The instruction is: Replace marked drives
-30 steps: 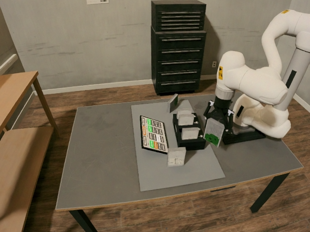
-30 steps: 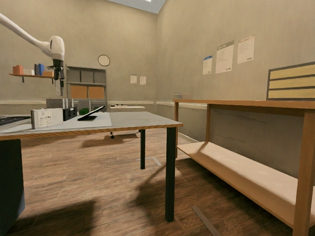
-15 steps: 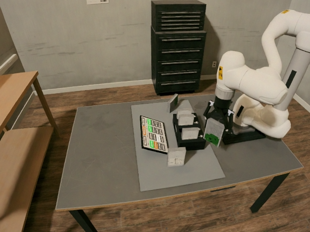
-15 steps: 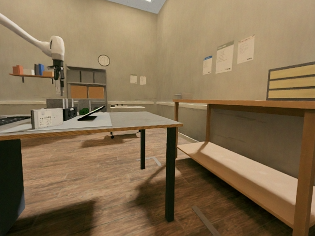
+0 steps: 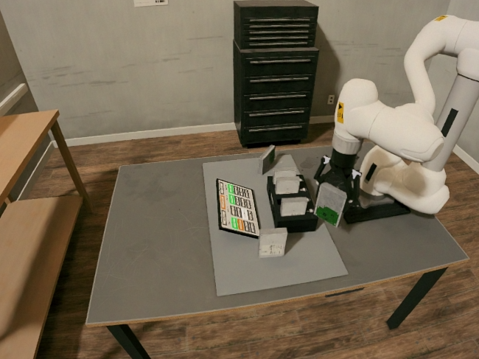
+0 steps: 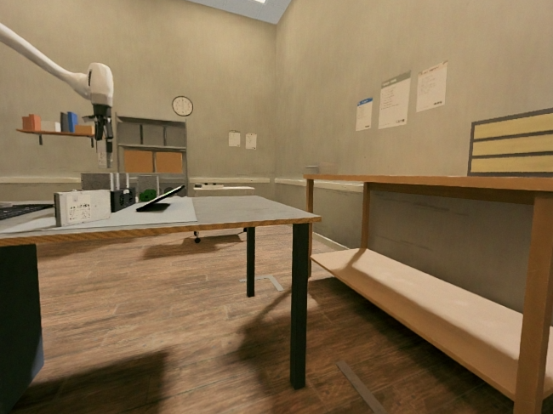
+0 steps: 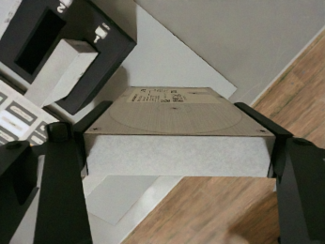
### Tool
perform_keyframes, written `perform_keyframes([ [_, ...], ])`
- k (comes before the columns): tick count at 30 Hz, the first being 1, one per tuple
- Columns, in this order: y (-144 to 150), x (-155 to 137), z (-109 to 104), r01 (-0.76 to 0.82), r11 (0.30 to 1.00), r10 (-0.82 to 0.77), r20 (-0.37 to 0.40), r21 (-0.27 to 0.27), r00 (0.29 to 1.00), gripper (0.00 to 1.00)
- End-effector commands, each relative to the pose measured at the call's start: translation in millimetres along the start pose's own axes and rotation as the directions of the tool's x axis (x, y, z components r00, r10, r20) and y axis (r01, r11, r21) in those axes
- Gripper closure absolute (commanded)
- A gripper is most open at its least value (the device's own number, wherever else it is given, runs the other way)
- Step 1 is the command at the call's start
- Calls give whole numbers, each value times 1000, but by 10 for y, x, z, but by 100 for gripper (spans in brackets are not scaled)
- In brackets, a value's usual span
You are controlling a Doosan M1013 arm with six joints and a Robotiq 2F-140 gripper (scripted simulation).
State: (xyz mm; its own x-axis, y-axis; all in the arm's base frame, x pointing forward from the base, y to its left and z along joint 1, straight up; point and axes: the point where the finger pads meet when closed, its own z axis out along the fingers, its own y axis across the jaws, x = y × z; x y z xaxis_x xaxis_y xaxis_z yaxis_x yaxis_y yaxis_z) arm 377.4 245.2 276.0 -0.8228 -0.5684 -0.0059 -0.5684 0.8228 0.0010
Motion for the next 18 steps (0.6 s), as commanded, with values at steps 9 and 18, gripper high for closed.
perform_keyframes([
  [9,-13,-2,-5,24,1000,-24,1,0,1000,90],
  [18,-26,-2,-5,47,999,-47,1,0,999,90],
])
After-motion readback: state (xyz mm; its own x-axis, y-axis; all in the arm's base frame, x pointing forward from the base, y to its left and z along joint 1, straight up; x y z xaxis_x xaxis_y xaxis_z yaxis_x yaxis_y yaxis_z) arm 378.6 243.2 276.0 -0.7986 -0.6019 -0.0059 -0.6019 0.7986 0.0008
